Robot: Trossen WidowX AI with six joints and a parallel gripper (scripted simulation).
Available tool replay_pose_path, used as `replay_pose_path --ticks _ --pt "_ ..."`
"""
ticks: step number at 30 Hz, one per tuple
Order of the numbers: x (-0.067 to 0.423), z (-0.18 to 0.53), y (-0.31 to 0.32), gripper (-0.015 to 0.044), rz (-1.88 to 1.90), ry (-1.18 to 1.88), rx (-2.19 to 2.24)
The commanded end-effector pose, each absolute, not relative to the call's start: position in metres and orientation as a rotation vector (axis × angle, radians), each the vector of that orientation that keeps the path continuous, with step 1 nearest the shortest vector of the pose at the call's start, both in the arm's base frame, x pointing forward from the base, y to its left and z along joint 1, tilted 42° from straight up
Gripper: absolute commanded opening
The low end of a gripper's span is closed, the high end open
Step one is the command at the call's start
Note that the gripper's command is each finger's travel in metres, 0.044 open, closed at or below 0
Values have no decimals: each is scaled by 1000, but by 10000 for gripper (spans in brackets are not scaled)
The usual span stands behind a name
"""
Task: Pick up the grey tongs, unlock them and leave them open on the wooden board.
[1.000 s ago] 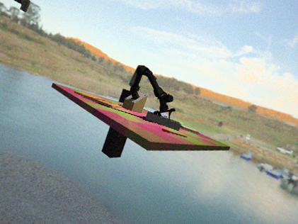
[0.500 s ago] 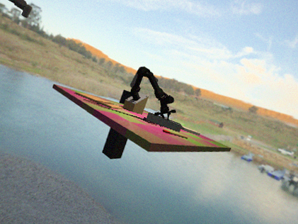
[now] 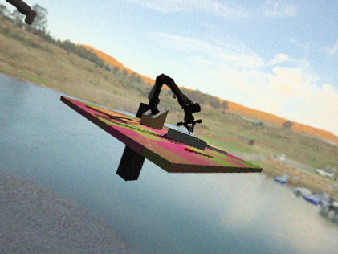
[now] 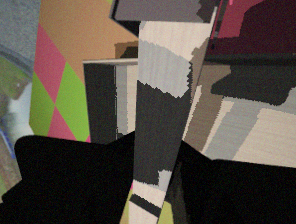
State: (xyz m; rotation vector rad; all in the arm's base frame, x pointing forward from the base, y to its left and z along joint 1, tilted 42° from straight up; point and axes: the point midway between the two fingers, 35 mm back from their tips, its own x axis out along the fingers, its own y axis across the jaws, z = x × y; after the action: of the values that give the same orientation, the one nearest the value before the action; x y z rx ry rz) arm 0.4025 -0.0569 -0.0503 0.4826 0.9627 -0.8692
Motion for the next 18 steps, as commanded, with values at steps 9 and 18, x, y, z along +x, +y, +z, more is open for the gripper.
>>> replay_pose_path --ticks 9,18 --pt "412 -26 -39 -150 -852 935 493" --pt "412 -30 -39 -150 -934 975 472"
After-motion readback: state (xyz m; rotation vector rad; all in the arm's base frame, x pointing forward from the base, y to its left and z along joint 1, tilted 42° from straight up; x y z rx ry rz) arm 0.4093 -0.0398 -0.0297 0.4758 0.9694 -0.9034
